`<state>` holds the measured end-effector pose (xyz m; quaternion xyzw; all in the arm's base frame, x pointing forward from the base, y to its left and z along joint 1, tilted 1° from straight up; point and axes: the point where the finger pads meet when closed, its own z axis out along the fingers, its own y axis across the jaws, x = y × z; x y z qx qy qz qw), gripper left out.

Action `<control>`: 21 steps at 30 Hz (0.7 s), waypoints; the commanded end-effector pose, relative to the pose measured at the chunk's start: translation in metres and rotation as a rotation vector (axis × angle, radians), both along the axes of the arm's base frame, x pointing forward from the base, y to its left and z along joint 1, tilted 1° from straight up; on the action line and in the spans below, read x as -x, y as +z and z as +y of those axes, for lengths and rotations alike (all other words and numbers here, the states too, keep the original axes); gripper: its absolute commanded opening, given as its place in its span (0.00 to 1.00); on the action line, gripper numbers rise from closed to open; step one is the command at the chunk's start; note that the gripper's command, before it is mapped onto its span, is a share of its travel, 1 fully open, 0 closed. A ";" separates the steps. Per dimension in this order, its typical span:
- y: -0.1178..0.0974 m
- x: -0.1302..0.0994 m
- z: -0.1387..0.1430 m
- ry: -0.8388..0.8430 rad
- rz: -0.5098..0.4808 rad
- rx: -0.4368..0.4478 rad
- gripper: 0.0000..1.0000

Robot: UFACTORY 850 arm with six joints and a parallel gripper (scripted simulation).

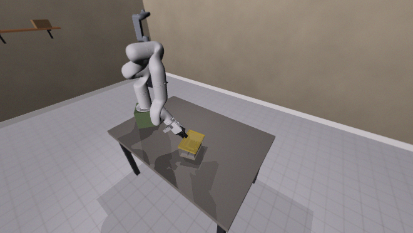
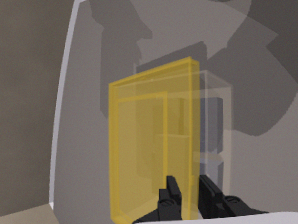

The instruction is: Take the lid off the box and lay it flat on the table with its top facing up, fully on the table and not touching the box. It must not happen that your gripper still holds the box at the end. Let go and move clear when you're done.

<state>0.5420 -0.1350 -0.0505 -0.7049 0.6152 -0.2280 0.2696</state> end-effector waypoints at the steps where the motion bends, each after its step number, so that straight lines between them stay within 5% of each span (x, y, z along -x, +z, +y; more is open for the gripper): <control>1: 0.001 -0.001 0.000 0.000 -0.001 0.001 0.00; 21: 0.023 -0.006 0.000 0.000 -0.001 0.001 0.00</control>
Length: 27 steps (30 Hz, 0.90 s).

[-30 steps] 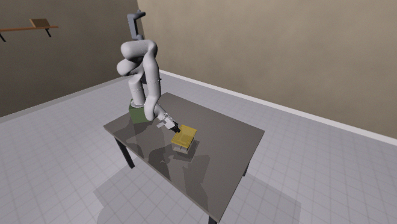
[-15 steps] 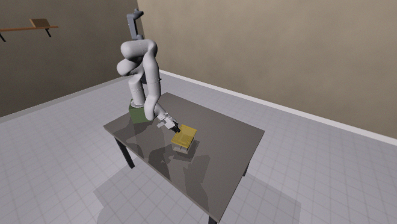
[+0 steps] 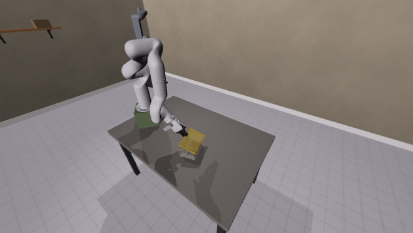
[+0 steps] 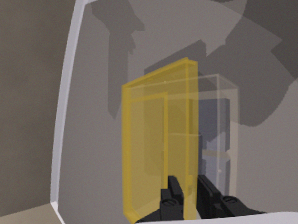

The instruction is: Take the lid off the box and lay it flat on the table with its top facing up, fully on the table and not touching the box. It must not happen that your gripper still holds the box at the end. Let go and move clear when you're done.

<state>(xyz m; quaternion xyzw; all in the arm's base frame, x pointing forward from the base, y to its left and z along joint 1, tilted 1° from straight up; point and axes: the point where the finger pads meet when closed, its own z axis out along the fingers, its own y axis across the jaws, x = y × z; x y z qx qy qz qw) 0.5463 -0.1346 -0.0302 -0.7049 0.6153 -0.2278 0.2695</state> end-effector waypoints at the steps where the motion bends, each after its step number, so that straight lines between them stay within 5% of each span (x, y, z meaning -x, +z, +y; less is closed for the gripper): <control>1: 0.005 -0.002 0.000 0.000 -0.002 0.001 0.00; 27: 0.041 -0.019 0.002 0.000 -0.002 0.001 0.00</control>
